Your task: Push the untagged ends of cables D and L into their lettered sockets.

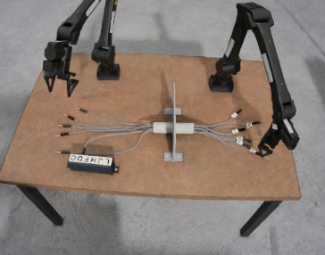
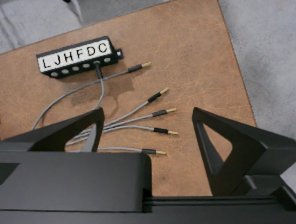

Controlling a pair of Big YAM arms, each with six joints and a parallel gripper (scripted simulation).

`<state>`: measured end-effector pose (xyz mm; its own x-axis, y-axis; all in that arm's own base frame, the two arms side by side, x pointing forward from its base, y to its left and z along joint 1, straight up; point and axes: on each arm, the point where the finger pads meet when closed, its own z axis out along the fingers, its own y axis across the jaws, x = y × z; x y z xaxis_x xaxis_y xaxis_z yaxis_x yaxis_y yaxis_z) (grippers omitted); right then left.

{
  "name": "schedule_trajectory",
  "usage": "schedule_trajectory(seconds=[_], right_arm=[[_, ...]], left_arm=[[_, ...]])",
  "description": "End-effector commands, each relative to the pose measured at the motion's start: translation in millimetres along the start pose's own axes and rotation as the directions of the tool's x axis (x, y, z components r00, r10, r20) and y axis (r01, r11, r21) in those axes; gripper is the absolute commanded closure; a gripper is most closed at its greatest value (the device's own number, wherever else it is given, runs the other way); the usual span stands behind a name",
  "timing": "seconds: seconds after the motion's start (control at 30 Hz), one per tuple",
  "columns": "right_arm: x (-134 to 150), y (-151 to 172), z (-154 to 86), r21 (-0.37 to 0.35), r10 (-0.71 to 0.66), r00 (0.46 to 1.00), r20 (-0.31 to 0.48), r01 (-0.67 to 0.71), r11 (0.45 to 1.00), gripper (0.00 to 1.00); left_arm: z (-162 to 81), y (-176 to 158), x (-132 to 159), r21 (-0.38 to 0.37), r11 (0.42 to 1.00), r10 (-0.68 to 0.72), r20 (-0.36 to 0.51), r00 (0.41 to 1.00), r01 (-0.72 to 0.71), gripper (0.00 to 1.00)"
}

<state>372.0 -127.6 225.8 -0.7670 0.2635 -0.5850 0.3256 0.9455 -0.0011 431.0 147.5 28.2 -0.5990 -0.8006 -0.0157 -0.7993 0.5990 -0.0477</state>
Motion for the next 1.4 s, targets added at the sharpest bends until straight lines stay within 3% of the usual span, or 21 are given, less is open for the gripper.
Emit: schedule_trajectory(seconds=[0.0, 0.07, 0.17, 0.23, 0.63, 0.7, 0.8, 0.83, 0.97, 1.03, 1.1, 1.17, 1.3, 1.37], right_arm=[[-5, 0, 0, -0.002, -0.001, 1.0, 0.009, 0.001, 1.0, 0.0], [-5, 0, 0, -0.002, -0.001, 1.0, 0.009, 0.001, 1.0, 0.0], [-5, 0, 0, -0.002, -0.001, 1.0, 0.009, 0.001, 1.0, 0.0], [-5, 0, 0, -0.002, -0.001, 1.0, 0.009, 0.001, 1.0, 0.0], [-5, 0, 0, -0.002, -0.001, 1.0, 0.009, 0.001, 1.0, 0.0], [0, 0, 6, -0.001, 0.042, 0.999, -0.013, -0.042, 0.999, 0.23], [29, -3, 18, 0.03, 0.15, 0.984, -0.093, -0.148, 0.989, 0.57], [37, -5, 21, 0.049, 0.199, 0.973, -0.115, -0.195, 0.98, 0.65], [70, -14, 34, 0.156, 0.382, 0.903, -0.195, -0.356, 0.921, 0.65], [70, -14, 34, 0.156, 0.382, 0.903, -0.195, -0.356, 0.921, 0.65], [68, -16, 34, 0.192, 0.469, 0.863, -0.188, -0.436, 0.879, 0.65], [103, -20, 45, 0.275, 0.563, 0.794, -0.231, -0.501, 0.82, 0.65], [129, -24, 54, 0.376, 0.691, 0.686, -0.227, -0.593, 0.712, 0.65], [125, -26, 55, 0.403, 0.749, 0.634, -0.194, -0.644, 0.65, 0.65]], left_arm=[[-44, -14, -21, 0.037, 0.999, 0.002, 0.058, 0.998, -0.004, 0.0], [-54, -14, -20, 0.037, 0.999, 0.002, 0.059, 0.998, -0.004, 0.0], [-18, -12, 0, -0.006, 1.0, 0.001, -0.006, 1.0, -0.001, 0.0], [-12, -11, 4, -0.013, 1.0, 0.0, -0.017, 1.0, -0.001, 0.0], [-17, -8, 1, -0.005, 1.0, -0.009, -0.005, 1.0, 0.009, 0.0], [-26, -18, 1, 0.016, 0.999, 0.036, 0.025, 0.999, -0.036, 0.0], [-27, -35, 3, 0.04, 0.995, 0.09, 0.06, 0.994, -0.093, 0.0], [-28, -45, 5, 0.053, 0.991, 0.12, 0.081, 0.989, -0.125, 0.0], [-32, -90, 25, 0.11, 0.958, 0.246, 0.17, 0.954, -0.266, 0.0], [-32, -90, 25, 0.11, 0.958, 0.246, 0.17, 0.954, -0.266, 0.0], [-40, -114, 30, 0.134, 0.933, 0.298, 0.225, 0.927, -0.333, 0.0], [-39, -138, 53, 0.157, 0.893, 0.371, 0.274, 0.887, -0.422, 0.0], [-64, -195, 79, 0.208, 0.799, 0.455, 0.403, 0.794, -0.564, 0.0], [-73, -218, 99, 0.223, 0.743, 0.491, 0.458, 0.741, -0.631, 0.0]])
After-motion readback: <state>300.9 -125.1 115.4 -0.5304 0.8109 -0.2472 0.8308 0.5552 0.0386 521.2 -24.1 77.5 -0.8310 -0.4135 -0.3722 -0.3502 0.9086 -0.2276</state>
